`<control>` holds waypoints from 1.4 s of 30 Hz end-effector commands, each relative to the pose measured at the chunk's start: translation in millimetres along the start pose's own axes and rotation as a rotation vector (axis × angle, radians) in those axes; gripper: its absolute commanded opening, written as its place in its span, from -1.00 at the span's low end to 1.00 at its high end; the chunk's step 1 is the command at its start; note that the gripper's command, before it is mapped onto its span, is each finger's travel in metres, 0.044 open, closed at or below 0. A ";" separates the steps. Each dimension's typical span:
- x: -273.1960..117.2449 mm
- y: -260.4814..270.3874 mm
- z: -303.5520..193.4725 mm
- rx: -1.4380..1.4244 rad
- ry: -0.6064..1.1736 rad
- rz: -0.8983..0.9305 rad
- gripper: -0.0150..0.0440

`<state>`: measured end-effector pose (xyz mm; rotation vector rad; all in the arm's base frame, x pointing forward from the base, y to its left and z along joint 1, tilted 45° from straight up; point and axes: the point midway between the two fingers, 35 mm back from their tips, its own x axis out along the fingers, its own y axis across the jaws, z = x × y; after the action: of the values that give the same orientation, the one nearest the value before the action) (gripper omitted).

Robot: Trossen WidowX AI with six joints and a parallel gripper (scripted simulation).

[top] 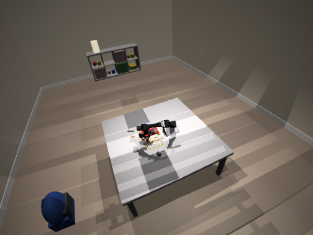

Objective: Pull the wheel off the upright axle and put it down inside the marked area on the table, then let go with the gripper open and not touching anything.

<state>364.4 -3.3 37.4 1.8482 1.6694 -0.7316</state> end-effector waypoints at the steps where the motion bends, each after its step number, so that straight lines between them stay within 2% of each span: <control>1: -4.8 2.3 -0.3 -0.008 -0.004 0.008 -0.49; 42: -18.3 1.9 -0.3 -0.005 -0.001 0.006 -0.49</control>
<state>363.5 -14.4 48.3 1.8548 1.6675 -0.7326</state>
